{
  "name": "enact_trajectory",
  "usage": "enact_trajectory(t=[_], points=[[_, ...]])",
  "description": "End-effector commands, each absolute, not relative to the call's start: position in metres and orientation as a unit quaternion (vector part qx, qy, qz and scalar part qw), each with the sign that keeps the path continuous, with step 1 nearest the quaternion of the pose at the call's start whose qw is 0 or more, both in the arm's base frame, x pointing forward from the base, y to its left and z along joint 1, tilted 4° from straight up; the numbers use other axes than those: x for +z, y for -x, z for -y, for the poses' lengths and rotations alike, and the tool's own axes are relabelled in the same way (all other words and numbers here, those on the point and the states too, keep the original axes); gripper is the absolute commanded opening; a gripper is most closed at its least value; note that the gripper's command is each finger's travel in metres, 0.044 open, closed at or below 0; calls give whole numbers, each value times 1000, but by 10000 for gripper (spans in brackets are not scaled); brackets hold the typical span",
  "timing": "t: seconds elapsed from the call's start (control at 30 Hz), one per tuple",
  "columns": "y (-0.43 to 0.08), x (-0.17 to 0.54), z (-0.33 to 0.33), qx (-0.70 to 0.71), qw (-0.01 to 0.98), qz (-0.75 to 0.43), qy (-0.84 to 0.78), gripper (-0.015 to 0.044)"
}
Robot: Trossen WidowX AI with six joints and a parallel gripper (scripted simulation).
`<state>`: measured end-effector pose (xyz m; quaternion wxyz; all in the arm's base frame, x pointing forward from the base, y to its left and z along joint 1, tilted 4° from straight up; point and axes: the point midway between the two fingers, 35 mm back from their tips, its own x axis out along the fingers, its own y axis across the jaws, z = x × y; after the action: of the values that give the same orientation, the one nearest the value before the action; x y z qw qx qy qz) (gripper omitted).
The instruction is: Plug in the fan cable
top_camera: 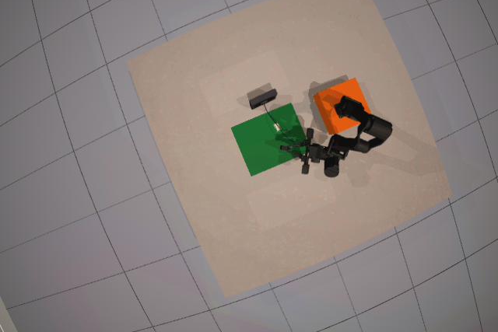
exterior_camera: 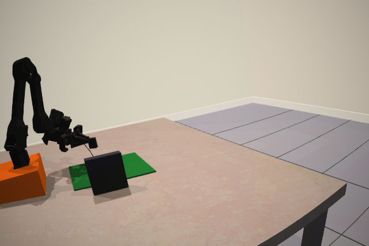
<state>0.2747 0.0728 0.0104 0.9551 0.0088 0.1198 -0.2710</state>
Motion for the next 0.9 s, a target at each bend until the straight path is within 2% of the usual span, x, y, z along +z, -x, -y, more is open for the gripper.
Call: enact_trajectory(t=[0.0,0.87], points=[[-274,7,-74,-272,955,-118,-10,0],[-268,-16,-76,-272,955,-118,-10,0]])
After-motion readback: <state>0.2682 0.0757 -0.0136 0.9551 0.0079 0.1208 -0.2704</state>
